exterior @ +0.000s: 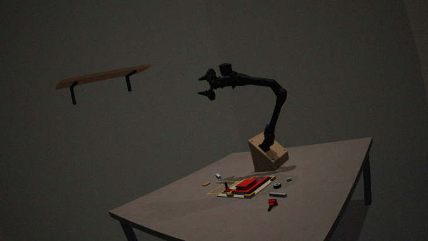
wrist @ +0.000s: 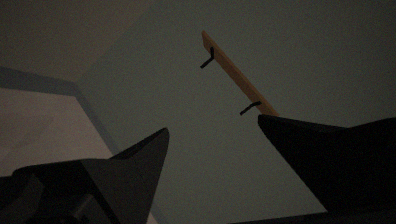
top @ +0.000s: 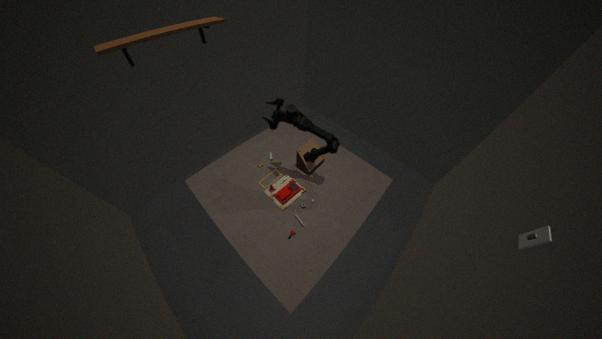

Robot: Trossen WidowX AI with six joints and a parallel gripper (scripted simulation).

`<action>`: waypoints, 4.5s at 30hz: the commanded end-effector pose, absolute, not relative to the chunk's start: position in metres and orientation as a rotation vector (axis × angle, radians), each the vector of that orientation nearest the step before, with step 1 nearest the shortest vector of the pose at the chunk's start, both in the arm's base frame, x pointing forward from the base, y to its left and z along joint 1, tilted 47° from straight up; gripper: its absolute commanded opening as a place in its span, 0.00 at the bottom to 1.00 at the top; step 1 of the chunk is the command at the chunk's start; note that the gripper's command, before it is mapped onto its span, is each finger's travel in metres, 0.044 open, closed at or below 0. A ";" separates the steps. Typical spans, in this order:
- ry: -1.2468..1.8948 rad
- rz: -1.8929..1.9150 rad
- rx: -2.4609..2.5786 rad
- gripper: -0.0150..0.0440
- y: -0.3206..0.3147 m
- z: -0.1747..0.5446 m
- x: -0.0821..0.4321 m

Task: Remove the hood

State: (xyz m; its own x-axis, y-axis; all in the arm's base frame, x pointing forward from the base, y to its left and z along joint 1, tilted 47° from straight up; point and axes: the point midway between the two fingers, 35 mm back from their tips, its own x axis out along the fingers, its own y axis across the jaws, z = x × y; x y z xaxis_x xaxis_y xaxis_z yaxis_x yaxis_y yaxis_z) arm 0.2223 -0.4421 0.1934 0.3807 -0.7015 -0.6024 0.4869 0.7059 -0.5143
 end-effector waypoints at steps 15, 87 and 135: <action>0.977 -0.175 0.039 1.00 -0.284 0.102 0.345; 1.496 0.622 0.647 1.00 0.069 0.031 0.339; 1.495 0.625 0.649 1.00 0.091 0.011 0.338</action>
State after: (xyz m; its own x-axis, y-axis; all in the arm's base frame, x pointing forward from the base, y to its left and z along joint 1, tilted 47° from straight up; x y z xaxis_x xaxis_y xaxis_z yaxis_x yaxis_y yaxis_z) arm 0.3381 0.0906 0.0117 -0.0122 0.7239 -0.6898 0.0144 0.6900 0.7237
